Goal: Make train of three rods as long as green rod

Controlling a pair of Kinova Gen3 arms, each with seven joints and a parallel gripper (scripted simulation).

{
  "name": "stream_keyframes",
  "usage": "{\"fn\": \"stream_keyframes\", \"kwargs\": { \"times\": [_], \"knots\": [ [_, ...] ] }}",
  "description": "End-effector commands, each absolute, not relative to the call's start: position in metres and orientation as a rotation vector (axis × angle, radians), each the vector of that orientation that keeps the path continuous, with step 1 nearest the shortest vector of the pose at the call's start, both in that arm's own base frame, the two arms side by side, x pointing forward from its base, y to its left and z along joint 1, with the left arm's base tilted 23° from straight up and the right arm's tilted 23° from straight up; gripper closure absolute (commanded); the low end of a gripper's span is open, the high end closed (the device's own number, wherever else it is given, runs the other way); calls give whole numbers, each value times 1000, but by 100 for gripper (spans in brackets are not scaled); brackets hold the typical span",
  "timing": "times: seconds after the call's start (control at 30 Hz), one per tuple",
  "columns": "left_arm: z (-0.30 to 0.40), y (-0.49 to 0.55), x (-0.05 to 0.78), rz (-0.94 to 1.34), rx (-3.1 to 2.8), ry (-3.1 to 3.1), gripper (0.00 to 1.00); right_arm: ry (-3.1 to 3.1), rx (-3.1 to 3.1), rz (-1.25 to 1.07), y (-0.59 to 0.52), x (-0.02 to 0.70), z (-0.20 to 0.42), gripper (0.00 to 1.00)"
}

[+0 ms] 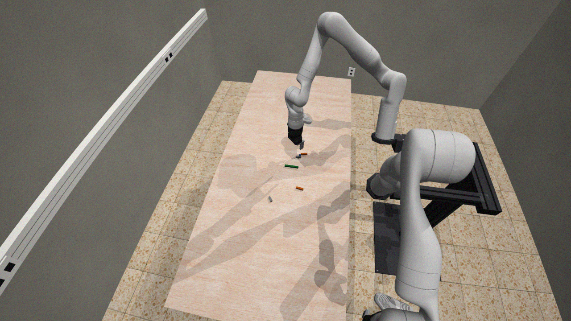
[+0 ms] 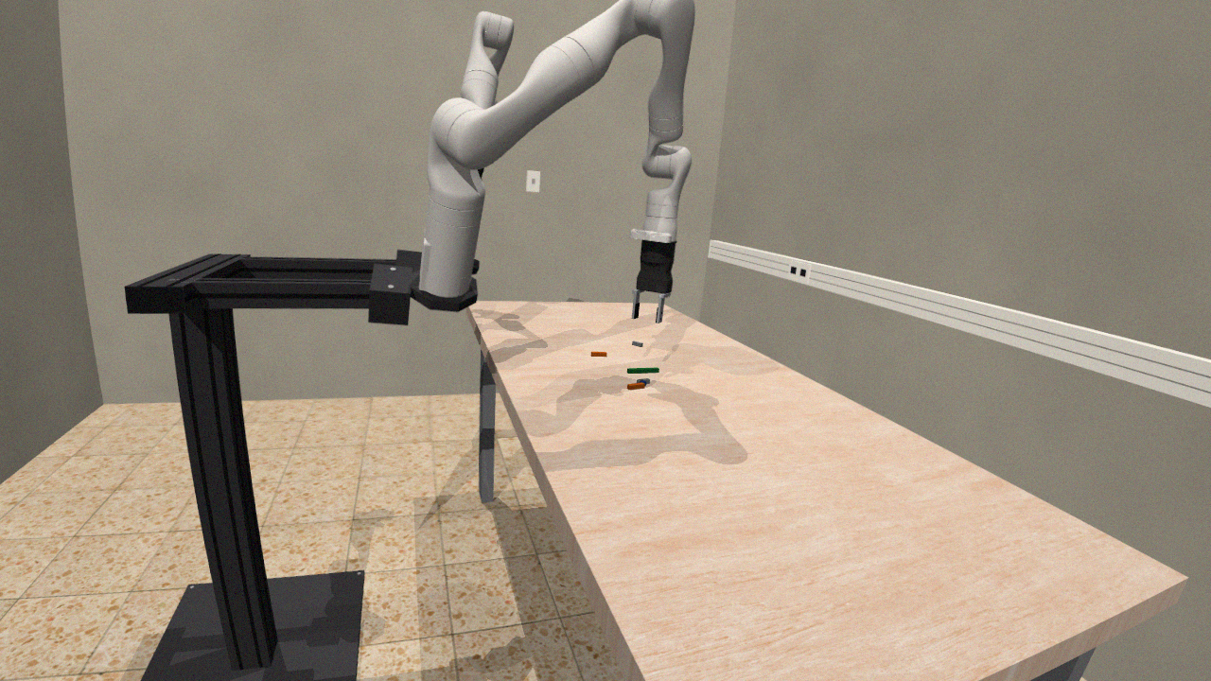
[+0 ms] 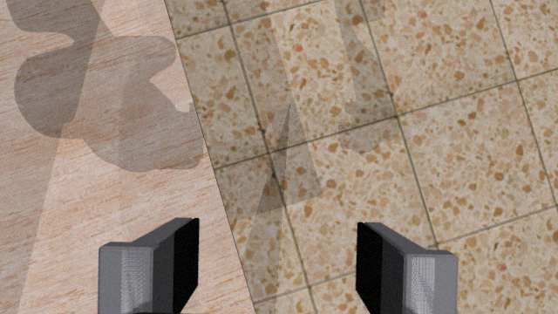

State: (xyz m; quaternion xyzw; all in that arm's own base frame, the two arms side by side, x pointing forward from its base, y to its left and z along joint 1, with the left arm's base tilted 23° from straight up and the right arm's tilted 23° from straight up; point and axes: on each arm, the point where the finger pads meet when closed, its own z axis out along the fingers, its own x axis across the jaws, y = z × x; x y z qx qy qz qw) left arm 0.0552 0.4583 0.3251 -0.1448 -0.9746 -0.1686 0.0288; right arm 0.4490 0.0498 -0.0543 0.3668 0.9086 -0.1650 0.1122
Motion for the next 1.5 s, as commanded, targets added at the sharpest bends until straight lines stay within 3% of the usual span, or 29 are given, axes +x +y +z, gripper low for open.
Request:
{"fn": "stream_keyframes", "kwargs": {
  "times": [0.0, 0.53, 1.47],
  "knots": [
    [332, 453, 37, -542, -324, -3026, 0, 2667, 1076, -482, 51, 450, -54, 0],
    [347, 434, -10, -594, 24, -3057, 0, 2666, 1076, -482, 51, 450, -54, 0],
    [348, 433, -12, -597, 40, -3057, 0, 2662, 1088, -481, 51, 449, -54, 0]
  ]
}}
